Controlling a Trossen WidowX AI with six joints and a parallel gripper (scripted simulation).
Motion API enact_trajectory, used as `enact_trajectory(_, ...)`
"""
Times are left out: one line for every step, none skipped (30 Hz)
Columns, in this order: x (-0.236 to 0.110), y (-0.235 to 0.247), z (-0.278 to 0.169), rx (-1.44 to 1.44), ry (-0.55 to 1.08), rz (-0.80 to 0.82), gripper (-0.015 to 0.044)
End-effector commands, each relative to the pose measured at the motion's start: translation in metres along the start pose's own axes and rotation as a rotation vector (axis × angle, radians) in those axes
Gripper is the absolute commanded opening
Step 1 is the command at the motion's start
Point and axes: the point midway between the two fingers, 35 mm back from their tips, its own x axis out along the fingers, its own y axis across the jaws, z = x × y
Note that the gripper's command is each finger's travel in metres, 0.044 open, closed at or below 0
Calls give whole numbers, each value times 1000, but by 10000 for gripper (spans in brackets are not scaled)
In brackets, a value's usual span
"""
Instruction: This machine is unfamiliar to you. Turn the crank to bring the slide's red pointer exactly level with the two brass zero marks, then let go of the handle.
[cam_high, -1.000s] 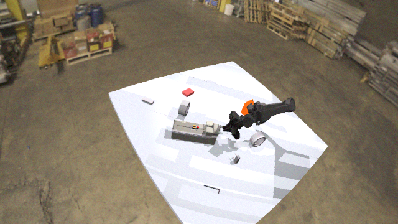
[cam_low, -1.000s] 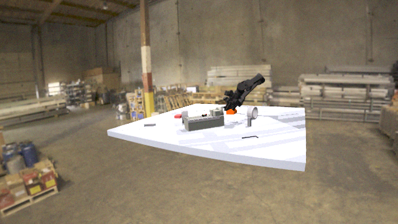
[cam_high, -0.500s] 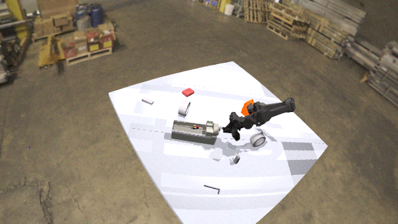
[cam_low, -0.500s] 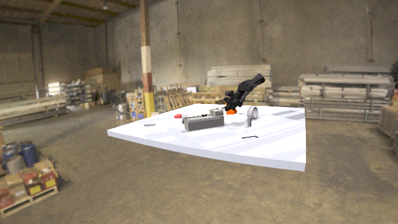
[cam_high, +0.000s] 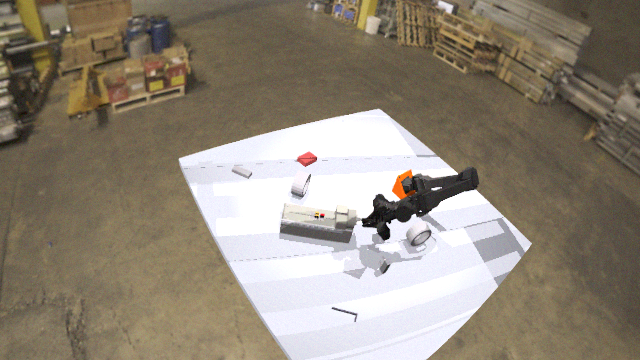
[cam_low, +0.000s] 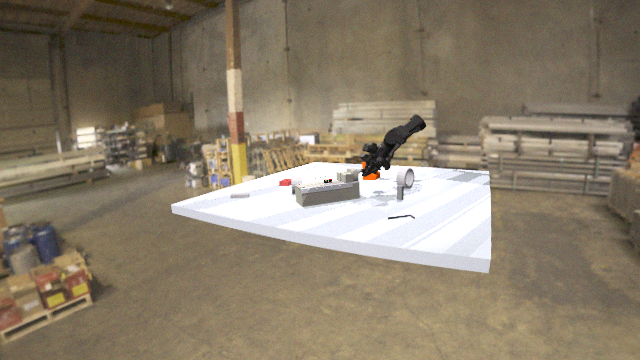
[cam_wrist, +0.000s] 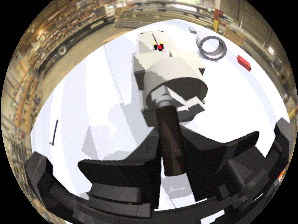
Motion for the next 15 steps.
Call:
enact_trajectory(4, 8, -4, -8, 6, 12, 0)
enact_trajectory(5, 8, -5, -8, 6, 12, 0)
enact_trajectory(5, 9, -6, -8, 6, 12, 0)
enact_trajectory(6, 9, -6, -8, 6, 12, 0)
enact_trajectory(7, 10, -7, -8, 6, 12, 0)
enact_trajectory(7, 9, -7, -8, 6, 12, 0)
enact_trajectory(7, 9, -7, -8, 6, 12, 0)
enact_trajectory(7, 9, -8, -8, 6, 12, 0)
enact_trajectory(8, 9, -8, -8, 6, 12, 0)
enact_trajectory(8, 9, -8, -8, 6, 12, 0)
enact_trajectory(8, 9, -8, -8, 6, 12, 0)
enact_trajectory(8, 9, -8, -8, 6, 12, 0)
enact_trajectory(8, 9, -8, -8, 6, 12, 0)
enact_trajectory(8, 9, -8, -8, 6, 12, 0)
enact_trajectory(8, 9, -8, -8, 6, 12, 0)
